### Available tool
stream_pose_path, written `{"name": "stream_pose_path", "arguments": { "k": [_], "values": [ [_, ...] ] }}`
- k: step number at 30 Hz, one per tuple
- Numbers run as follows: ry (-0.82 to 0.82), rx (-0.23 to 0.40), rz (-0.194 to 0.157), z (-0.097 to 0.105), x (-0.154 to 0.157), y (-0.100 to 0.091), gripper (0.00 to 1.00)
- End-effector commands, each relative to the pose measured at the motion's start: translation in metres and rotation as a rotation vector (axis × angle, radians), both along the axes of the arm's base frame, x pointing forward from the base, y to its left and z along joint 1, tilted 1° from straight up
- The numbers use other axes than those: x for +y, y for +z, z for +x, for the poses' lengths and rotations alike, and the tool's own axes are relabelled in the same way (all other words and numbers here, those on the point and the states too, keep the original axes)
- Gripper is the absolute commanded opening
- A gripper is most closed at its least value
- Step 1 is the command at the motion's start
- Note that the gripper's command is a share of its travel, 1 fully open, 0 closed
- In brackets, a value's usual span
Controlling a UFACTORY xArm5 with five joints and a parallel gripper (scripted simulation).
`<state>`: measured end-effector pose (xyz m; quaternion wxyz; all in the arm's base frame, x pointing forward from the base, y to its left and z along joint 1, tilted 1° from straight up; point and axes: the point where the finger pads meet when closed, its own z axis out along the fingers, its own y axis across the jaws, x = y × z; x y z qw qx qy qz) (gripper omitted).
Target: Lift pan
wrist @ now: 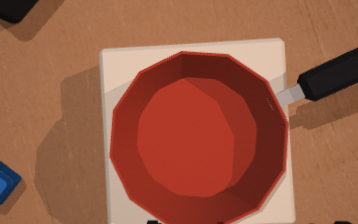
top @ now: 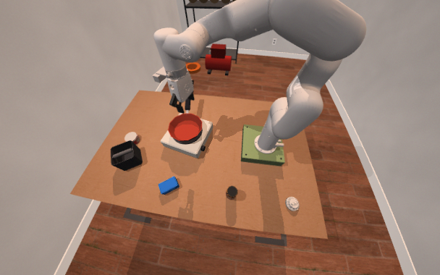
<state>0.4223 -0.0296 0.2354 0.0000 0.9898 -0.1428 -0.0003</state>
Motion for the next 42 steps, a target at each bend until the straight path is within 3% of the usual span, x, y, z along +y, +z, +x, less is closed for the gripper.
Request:
{"name": "stream_pose_path", "arguments": {
  "k": [1, 15, 17, 26, 42],
  "values": [
    [-0.139, -0.004, 0.000, 0.012, -0.015, -0.003, 1.00],
    [-0.688, -0.008, 0.001, 0.047, -0.082, -0.034, 1.00],
    [-0.688, -0.008, 0.001, 0.047, -0.082, -0.034, 1.00],
    [-1.033, -0.010, 0.002, 0.062, -0.129, -0.058, 1.00],
    [-1.125, -0.011, 0.002, 0.065, -0.142, -0.068, 1.00]
  ]
}}
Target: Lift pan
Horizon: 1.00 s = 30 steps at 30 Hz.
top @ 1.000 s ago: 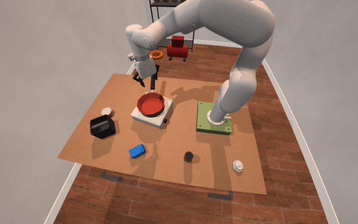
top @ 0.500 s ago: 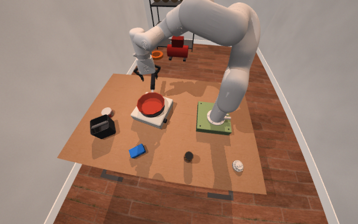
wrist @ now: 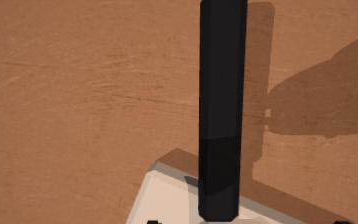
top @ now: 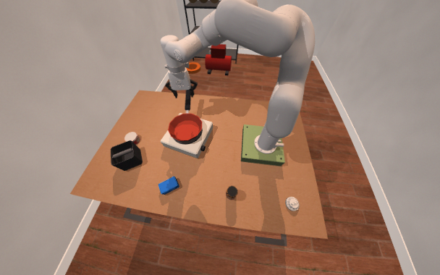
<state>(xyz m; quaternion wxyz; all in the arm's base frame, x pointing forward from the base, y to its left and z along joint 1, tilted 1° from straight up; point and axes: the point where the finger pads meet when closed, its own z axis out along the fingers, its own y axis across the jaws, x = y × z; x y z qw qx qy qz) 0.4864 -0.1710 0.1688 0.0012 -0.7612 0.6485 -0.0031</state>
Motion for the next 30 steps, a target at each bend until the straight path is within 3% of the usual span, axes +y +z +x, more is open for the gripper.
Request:
{"name": "stream_pose_path", "arguments": {
  "k": [1, 7, 9, 12, 26, 27, 30],
  "values": [
    [-0.001, -0.003, -0.001, 0.001, -0.001, -0.008, 1.00],
    [-0.001, -0.003, -0.001, 0.002, -0.001, -0.074, 1.00],
    [-0.001, -0.003, -0.001, 0.002, -0.001, -0.074, 1.00],
    [-0.001, -0.004, -0.001, 0.002, -0.002, -0.097, 1.00],
    [-0.001, -0.004, -0.001, 0.002, -0.002, -0.098, 1.00],
    [-0.001, -0.004, -0.001, 0.002, -0.002, -0.098, 0.00],
    [-0.001, -0.004, -0.001, 0.002, -0.002, -0.098, 0.00]
  ]
}}
